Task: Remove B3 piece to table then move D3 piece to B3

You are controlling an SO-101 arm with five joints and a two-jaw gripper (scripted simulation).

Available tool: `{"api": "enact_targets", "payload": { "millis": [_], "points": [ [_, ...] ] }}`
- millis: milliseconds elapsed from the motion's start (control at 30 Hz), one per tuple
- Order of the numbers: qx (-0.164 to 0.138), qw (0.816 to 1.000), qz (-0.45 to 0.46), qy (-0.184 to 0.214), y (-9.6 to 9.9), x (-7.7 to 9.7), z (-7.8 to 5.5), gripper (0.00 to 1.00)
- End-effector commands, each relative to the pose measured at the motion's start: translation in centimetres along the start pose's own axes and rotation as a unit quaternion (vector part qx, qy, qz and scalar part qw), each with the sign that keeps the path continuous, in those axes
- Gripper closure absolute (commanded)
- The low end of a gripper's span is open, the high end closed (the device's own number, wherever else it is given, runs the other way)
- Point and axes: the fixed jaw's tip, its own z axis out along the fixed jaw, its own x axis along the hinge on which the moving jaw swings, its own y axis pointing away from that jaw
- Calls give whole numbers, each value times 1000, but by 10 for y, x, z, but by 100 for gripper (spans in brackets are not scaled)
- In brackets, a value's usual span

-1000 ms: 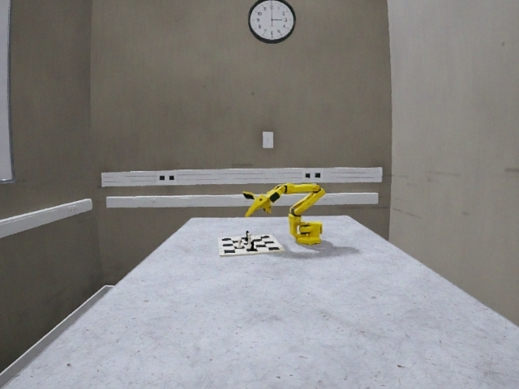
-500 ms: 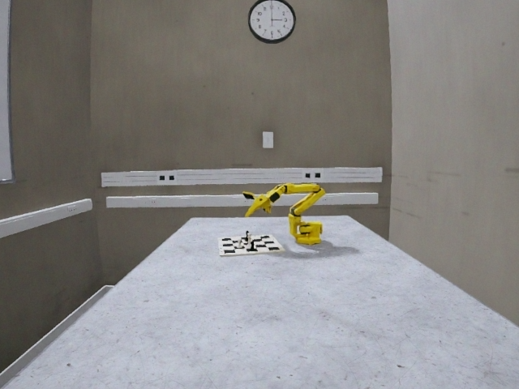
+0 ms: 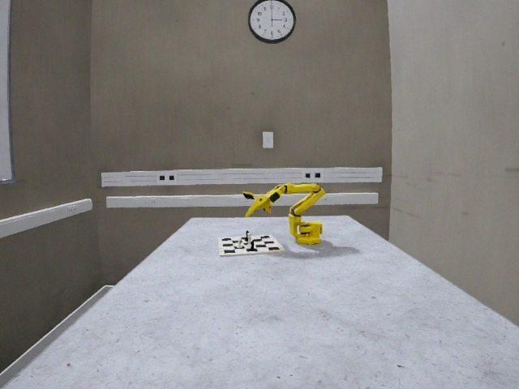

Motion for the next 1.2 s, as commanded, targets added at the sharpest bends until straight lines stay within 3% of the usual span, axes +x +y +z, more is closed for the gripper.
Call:
{"api": "enact_targets", "payload": {
  "millis": [0, 433, 767, 833, 1167],
  "points": [
    [-1, 1000, 0, -1, 0, 0, 0, 0],
    [-1, 1000, -11, -2, 1, -2, -3, 2],
    [16, 992, -124, 5, -2, -5, -29, 21],
    [16, 992, -124, 5, -2, -5, -29, 21],
    [34, 973, -227, 22, -10, 0, -54, 39]
  ]
}}
